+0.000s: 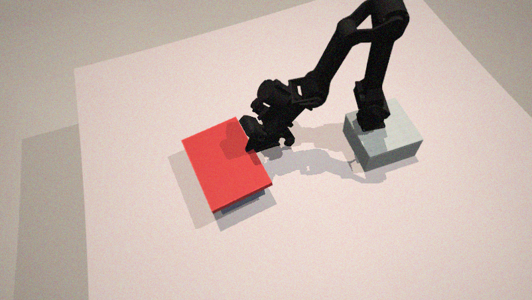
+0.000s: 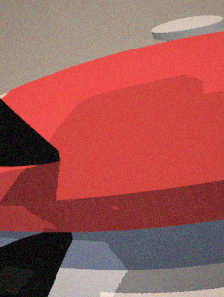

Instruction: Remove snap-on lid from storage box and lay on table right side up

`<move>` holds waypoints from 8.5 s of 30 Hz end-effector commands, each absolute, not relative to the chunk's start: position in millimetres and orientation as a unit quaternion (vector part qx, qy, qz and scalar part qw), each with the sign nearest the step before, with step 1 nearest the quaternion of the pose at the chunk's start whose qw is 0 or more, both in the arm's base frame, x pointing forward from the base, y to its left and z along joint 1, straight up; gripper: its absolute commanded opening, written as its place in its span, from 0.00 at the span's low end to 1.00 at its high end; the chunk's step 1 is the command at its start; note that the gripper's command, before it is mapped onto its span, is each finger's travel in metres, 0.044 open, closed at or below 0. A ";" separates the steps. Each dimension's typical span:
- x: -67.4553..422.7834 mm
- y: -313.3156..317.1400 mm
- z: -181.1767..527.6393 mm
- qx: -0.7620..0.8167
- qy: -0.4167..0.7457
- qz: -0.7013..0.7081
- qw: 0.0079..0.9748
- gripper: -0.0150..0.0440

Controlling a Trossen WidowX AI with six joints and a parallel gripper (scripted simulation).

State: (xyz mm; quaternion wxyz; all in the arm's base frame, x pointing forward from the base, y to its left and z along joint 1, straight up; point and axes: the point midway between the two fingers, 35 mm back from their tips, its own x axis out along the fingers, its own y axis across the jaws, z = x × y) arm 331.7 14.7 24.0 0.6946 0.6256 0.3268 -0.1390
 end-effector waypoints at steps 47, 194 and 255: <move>329.9 14.7 34.1 0.626 0.327 -0.139 0.695 0.25; 343.5 18.8 78.1 0.626 0.325 -0.142 0.694 0.25; 347.4 20.2 158.2 0.626 0.325 -0.142 0.694 0.25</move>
